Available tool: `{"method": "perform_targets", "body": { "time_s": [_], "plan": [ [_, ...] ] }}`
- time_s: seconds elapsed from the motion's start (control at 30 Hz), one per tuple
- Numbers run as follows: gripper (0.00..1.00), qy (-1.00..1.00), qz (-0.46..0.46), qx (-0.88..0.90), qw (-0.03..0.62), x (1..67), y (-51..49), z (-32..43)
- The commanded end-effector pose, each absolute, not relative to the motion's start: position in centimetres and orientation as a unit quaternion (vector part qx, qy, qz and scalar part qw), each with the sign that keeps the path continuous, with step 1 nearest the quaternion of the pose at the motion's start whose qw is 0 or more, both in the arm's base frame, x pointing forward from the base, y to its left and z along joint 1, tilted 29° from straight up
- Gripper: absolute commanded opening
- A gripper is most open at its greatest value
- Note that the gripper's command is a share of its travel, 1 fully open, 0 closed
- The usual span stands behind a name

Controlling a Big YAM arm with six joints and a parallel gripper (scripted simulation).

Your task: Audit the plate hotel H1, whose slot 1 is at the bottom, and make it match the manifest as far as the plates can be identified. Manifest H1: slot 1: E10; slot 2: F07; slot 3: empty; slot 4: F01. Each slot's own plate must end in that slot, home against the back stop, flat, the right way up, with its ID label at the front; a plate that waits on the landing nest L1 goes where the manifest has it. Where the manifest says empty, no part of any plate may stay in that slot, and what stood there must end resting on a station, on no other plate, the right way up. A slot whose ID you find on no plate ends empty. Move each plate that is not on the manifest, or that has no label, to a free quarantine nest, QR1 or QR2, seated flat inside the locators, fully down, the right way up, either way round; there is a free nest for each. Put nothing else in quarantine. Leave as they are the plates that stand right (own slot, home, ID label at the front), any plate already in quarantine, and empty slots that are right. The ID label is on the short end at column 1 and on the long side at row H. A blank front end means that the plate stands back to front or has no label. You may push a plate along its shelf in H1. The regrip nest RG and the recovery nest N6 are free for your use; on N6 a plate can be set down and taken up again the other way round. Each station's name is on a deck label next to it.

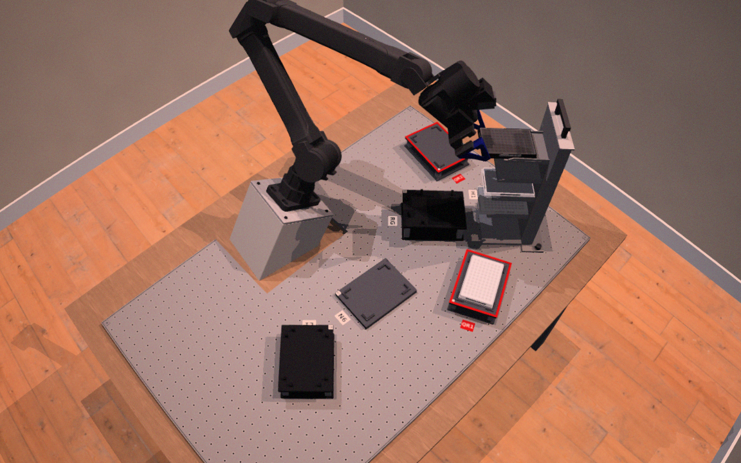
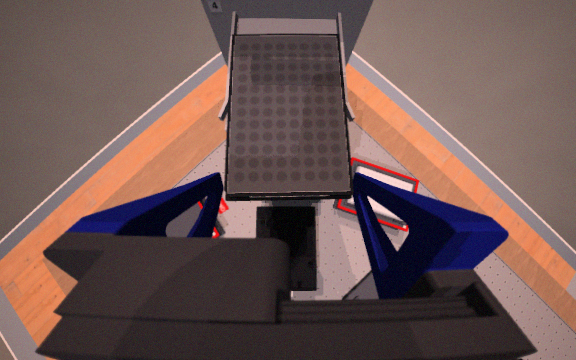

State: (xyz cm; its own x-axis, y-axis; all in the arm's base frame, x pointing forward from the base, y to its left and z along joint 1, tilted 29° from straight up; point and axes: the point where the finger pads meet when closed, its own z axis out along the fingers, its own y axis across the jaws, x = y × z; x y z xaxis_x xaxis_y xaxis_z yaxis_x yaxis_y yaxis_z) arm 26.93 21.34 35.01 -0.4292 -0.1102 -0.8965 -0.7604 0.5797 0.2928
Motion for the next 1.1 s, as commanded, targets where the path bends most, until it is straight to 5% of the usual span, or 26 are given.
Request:
{"method": "perform_targets", "body": {
  "time_s": [0.0,1.07],
  "plan": [
    [1.0,0.754,0.361,-0.289,0.467,27.1,21.7,37.1],
    [1.0,0.763,0.356,-0.288,0.456,24.5,18.5,34.9]
  ]
}}
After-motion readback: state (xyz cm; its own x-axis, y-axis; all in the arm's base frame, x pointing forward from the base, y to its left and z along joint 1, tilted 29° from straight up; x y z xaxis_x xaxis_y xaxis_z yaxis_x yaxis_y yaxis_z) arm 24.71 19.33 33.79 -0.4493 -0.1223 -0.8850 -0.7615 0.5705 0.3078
